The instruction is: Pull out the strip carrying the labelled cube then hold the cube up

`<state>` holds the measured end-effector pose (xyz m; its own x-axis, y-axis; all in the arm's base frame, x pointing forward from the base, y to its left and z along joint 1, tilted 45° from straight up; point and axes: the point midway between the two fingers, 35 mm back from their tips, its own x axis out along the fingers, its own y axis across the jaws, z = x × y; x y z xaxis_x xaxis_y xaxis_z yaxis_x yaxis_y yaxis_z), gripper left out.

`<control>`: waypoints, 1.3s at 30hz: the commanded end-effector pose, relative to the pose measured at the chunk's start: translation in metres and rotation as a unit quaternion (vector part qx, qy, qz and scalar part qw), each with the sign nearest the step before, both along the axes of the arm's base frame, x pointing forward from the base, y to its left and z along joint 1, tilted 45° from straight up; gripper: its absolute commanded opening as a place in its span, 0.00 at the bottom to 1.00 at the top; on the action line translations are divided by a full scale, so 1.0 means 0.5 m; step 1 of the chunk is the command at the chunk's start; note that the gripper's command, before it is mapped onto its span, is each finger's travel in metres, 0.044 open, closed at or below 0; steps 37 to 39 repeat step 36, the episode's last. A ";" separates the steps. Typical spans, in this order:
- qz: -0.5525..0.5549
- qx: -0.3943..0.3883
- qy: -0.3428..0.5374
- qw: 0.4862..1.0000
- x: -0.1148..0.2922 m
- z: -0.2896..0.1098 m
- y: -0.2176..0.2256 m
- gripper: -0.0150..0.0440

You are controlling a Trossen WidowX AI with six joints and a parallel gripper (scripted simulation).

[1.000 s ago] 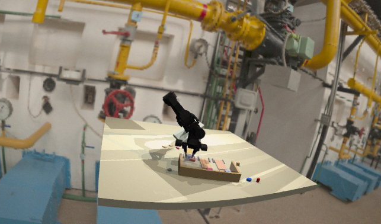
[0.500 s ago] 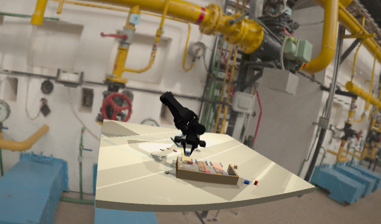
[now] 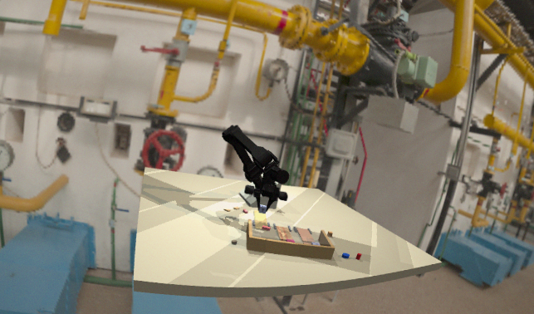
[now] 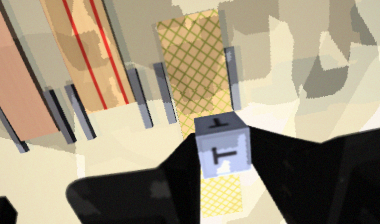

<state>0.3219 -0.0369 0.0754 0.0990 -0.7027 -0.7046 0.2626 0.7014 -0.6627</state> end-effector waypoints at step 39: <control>-0.002 0.000 0.001 1.000 -0.064 0.034 0.055 0.25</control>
